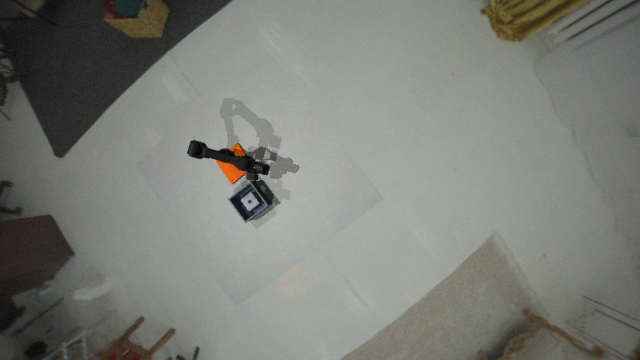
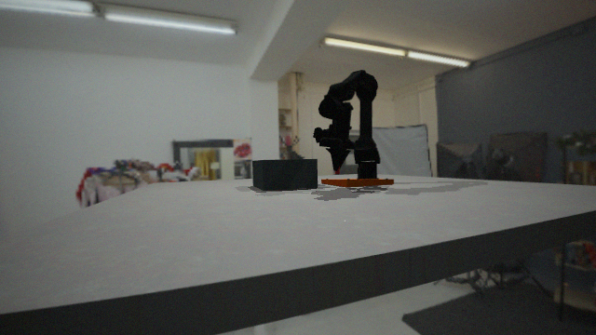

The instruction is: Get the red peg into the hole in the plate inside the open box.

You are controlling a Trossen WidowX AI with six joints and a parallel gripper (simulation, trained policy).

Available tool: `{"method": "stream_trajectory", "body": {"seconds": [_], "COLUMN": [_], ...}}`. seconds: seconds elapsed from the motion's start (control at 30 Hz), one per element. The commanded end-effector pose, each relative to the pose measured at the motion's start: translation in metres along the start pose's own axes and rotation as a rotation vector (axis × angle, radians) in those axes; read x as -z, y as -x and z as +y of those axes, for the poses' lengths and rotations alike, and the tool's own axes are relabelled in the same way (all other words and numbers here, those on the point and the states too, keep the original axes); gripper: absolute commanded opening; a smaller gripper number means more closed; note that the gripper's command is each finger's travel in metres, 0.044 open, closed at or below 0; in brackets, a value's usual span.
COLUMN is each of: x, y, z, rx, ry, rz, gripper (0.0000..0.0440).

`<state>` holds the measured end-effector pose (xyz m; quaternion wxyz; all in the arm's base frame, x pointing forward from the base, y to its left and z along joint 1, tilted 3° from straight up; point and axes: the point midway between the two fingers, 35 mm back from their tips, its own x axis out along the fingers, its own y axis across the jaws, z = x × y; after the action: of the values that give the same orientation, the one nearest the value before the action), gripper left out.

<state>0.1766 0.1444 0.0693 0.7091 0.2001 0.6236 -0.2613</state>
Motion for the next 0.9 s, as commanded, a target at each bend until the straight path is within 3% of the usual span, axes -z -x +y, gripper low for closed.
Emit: {"method": "stream_trajectory", "body": {"seconds": [0.0,0.4,0.87], "x": [-0.01,-0.058,-0.127], "y": [0.017,0.053,0.054], "z": [0.003,0.006,0.0], "rx": [-0.029,-0.069,-0.064], "ry": [-0.013,-0.151,-0.289], "rz": [-0.03,-0.12,-0.199], "gripper": [0.0,0.0,0.0]}}
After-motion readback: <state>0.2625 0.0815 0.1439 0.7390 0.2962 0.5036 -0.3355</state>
